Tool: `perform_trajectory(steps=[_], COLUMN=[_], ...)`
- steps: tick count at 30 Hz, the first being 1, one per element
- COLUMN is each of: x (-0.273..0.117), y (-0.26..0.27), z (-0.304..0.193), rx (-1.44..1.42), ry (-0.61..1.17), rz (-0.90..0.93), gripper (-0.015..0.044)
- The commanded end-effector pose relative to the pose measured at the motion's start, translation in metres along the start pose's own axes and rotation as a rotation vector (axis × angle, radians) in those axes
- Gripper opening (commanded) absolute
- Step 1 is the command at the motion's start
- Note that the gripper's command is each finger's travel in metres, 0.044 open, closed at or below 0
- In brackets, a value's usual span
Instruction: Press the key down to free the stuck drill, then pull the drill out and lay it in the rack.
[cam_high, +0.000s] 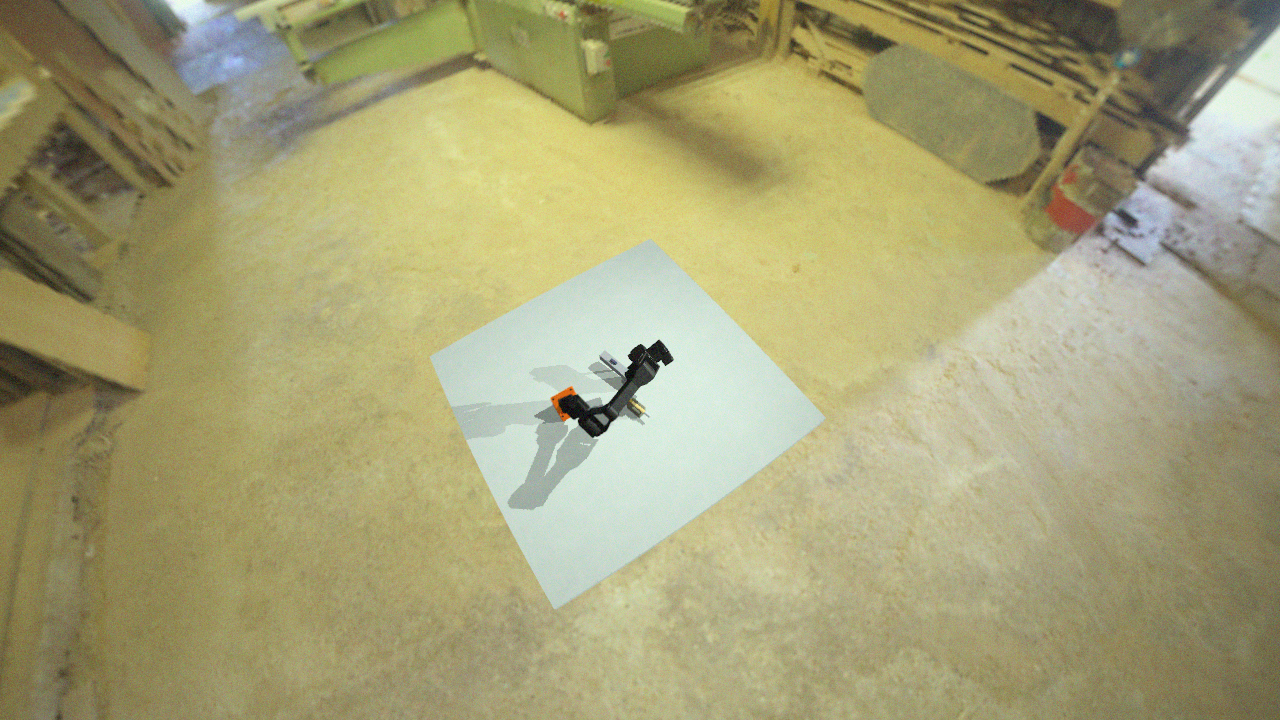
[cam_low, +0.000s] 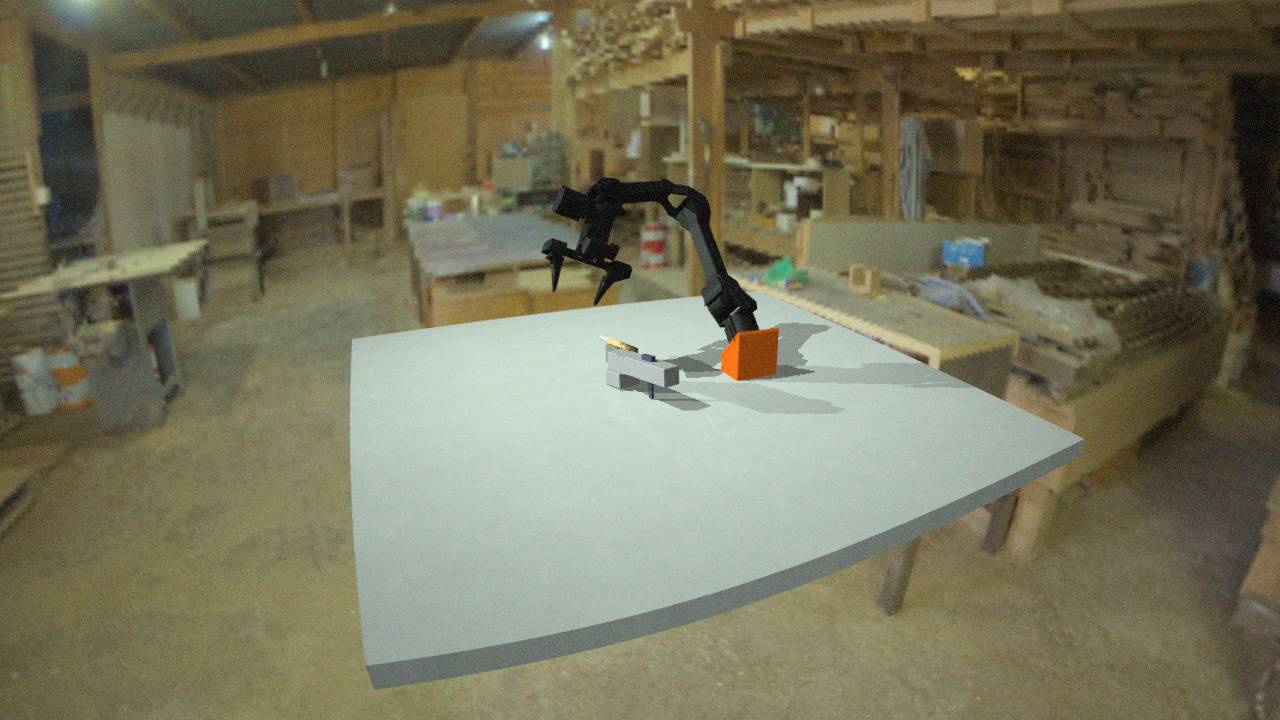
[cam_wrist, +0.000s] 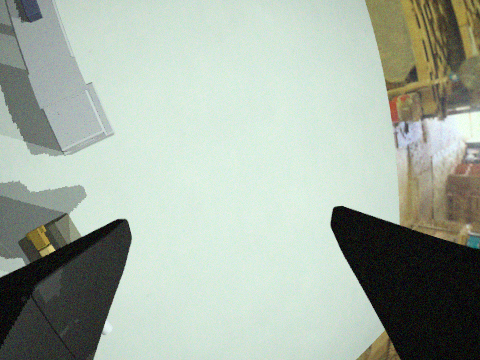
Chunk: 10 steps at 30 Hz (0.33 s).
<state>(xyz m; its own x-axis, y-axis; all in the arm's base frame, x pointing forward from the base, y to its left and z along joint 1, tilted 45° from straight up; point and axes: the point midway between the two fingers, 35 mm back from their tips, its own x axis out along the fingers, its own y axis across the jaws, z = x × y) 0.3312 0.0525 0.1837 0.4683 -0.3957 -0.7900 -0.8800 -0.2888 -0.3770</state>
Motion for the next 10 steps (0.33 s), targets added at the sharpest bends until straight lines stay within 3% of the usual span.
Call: perform_trajectory(steps=[1,10], x=[-0.024,-0.088], y=[-0.034,-0.073], z=[0.041,0.118], rx=[0.122,0.253], ry=[-0.131,-0.416], rz=[-0.135,-0.331], gripper=[0.044,0.044])
